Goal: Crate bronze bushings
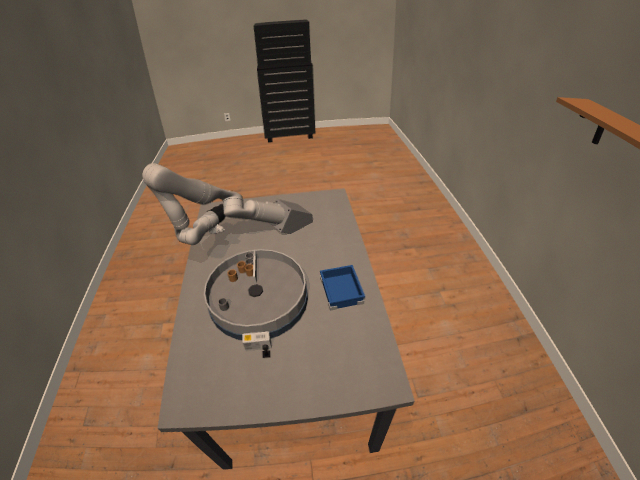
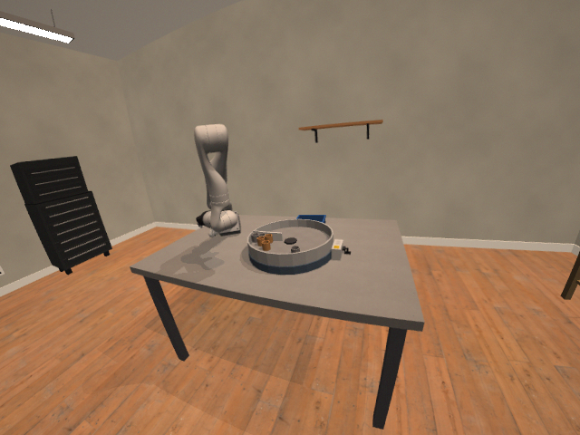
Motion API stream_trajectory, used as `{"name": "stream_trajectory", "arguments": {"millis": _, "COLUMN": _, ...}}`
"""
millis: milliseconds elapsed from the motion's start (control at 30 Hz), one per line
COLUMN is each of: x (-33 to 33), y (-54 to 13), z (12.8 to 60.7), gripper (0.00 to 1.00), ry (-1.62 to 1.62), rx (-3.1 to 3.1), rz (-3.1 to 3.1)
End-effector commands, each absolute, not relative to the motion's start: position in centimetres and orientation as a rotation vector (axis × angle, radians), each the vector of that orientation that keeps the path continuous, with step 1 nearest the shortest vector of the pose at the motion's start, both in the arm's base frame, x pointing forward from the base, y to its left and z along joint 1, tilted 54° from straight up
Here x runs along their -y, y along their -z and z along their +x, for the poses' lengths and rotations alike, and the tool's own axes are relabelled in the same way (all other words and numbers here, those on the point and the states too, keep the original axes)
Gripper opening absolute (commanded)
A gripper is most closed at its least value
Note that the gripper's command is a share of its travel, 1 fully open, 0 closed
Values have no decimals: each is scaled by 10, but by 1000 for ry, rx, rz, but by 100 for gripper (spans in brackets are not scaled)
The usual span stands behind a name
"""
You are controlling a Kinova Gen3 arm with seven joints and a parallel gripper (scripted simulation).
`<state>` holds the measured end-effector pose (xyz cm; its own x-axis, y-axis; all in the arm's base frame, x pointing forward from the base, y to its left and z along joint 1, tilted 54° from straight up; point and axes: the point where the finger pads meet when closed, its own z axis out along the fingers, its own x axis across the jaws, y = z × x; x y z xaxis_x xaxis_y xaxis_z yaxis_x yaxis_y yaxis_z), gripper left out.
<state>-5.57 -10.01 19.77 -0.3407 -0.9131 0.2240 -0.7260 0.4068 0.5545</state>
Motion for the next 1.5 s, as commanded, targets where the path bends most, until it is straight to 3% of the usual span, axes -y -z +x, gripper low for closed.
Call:
{"name": "stream_trajectory", "arguments": {"millis": 0, "x": 74, "y": -199, "z": -5, "gripper": 100, "ry": 322, "rx": 2205, "rz": 1458}}
{"name": "stream_trajectory", "arguments": {"millis": 267, "x": 74, "y": -199, "z": -5, "gripper": 100, "ry": 322, "rx": 2205, "rz": 1458}}
{"name": "stream_trajectory", "arguments": {"millis": 300, "x": 95, "y": -197, "z": -46, "gripper": 100, "ry": 460, "rx": 2174, "rz": 1405}}
{"name": "stream_trajectory", "arguments": {"millis": 433, "x": 76, "y": -195, "z": -4, "gripper": 100, "ry": 322, "rx": 2205, "rz": 1458}}
{"name": "stream_trajectory", "arguments": {"millis": 833, "x": 76, "y": -195, "z": -4, "gripper": 100, "ry": 322, "rx": 2205, "rz": 1458}}
{"name": "stream_trajectory", "arguments": {"millis": 867, "x": 95, "y": -196, "z": -45, "gripper": 100, "ry": 460, "rx": 2175, "rz": 1406}}
{"name": "stream_trajectory", "arguments": {"millis": 1000, "x": 78, "y": -191, "z": -3, "gripper": 100, "ry": 321, "rx": 2206, "rz": 1458}}
{"name": "stream_trajectory", "arguments": {"millis": 1400, "x": 78, "y": -191, "z": -3, "gripper": 100, "ry": 321, "rx": 2206, "rz": 1458}}
{"name": "stream_trajectory", "arguments": {"millis": 1433, "x": 92, "y": -200, "z": -50, "gripper": 100, "ry": 491, "rx": 2117, "rz": 1429}}
{"name": "stream_trajectory", "arguments": {"millis": 1467, "x": 85, "y": -202, "z": -46, "gripper": 100, "ry": 489, "rx": 2066, "rz": 1463}}
